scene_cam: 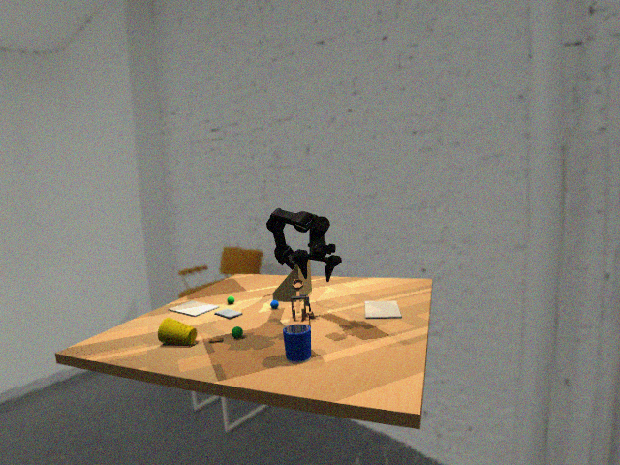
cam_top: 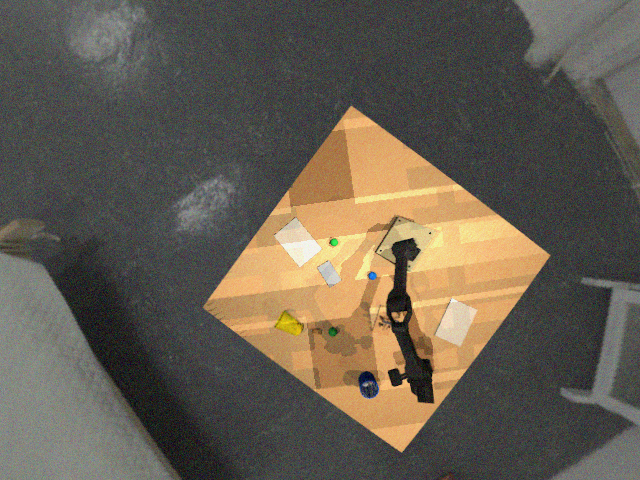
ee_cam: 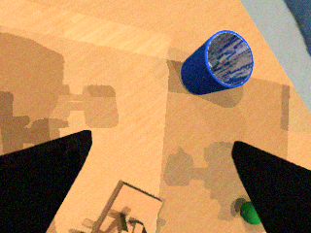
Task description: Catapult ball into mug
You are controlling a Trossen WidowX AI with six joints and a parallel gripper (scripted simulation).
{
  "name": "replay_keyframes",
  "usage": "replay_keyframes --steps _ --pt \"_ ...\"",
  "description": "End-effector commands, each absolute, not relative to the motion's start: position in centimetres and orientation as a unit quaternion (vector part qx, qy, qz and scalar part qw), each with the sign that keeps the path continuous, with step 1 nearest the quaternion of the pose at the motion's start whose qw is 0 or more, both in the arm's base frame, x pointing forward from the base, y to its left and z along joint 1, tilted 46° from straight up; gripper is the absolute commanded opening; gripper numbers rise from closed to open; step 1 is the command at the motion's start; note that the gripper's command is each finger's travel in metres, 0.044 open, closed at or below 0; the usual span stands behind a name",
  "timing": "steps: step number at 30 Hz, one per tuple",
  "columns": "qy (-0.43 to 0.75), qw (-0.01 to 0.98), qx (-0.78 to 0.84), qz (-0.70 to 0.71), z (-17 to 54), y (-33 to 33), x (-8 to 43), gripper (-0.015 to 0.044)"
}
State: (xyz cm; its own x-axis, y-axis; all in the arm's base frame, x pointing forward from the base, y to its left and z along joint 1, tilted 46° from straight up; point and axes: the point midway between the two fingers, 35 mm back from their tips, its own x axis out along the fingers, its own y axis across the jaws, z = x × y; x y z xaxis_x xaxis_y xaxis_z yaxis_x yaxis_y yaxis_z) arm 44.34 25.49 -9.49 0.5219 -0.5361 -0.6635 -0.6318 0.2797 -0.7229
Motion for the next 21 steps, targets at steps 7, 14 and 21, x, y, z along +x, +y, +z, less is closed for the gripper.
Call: replay_keyframes --steps 7,14,21 --pt "0.448 0.755 -0.478 -0.006 -4.8 26.0 50.5 0.0440" --pt "0.412 0.819 -0.397 -0.033 -1.2 25.8 54.2 0.0440" --pt "0.408 0.825 -0.389 -0.036 -0.8 25.7 54.5 0.0440"
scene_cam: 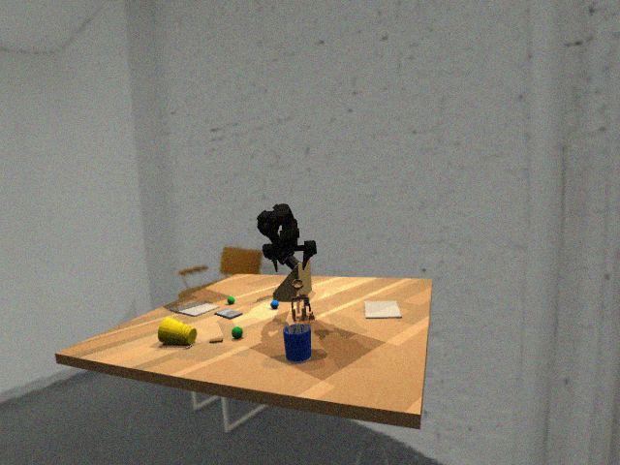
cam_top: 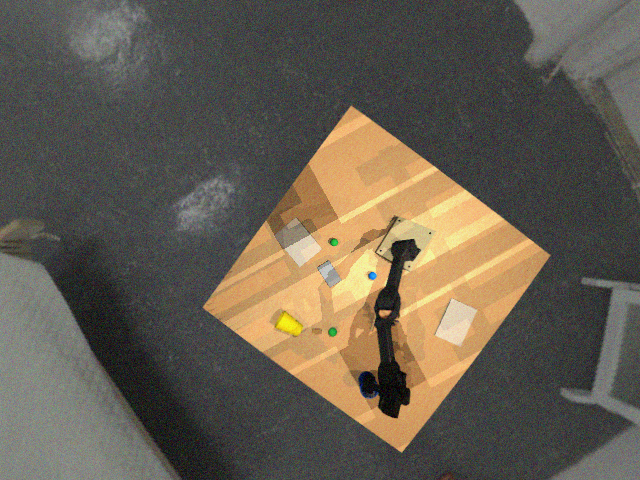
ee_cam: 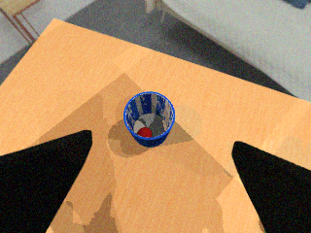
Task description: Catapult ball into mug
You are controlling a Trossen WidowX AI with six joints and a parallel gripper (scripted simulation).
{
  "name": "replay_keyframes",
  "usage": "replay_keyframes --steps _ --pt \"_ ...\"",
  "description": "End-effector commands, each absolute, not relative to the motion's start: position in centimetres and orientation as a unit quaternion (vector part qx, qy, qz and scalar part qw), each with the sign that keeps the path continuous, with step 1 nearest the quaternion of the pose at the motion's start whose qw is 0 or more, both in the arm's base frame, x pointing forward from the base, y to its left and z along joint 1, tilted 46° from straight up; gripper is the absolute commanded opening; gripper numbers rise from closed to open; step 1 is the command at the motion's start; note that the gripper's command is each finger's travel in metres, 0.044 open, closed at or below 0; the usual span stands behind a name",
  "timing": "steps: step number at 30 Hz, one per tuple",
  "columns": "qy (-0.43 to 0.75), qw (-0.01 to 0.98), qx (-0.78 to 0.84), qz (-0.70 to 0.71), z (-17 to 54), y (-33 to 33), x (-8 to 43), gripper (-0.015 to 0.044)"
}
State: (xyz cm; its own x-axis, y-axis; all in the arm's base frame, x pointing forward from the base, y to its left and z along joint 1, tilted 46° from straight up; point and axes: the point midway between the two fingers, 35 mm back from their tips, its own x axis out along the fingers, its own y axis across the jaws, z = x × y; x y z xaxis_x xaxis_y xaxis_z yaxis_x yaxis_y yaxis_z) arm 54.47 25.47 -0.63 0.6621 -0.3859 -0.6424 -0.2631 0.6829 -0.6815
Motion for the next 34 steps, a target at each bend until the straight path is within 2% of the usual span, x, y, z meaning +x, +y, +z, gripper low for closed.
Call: replay_keyframes --steps 1,34 --pt "0.407 0.826 -0.388 -0.036 -1.02 25.95 54.47 0.0440" --pt "0.402 0.829 -0.386 -0.037 -0.80 25.75 54.93 0.0440"
